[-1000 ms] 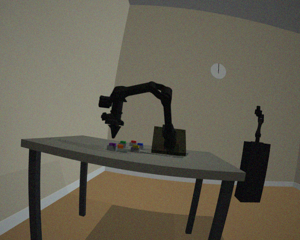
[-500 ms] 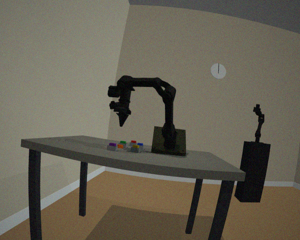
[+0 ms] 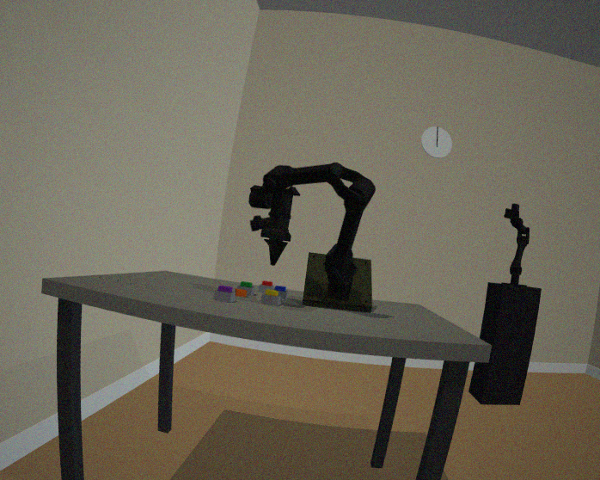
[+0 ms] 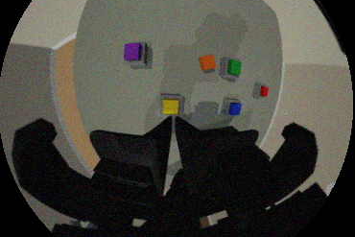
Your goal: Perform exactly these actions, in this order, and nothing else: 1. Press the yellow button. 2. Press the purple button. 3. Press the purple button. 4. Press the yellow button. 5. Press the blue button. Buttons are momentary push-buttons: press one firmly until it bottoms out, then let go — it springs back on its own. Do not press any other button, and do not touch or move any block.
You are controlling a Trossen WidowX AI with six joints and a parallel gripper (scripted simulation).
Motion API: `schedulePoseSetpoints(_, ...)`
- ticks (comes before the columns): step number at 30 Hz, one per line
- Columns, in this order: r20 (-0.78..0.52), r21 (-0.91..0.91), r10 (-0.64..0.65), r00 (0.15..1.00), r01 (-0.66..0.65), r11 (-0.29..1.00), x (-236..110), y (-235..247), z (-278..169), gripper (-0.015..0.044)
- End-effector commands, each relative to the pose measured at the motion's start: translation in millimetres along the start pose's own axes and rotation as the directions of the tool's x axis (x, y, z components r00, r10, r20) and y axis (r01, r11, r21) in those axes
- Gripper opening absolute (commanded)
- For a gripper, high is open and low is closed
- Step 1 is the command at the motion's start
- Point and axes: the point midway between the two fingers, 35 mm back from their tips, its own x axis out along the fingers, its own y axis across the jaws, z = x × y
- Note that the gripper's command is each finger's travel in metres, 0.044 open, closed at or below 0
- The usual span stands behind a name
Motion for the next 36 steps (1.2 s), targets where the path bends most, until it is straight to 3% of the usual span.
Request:
schedulePoseSetpoints(1, -0.018, 0.005, 0.012, 1.000, -0.012, 1.000, 37, 2, -6, 0.0020)
schedulePoseSetpoints(26, -0.018, 0.004, 0.015, 1.000, -0.015, 1.000, 76, 3, -7, 0.0020)
schedulePoseSetpoints(36, -0.018, 0.004, 0.015, 1.000, -0.015, 1.000, 77, 3, -7, 0.0020)
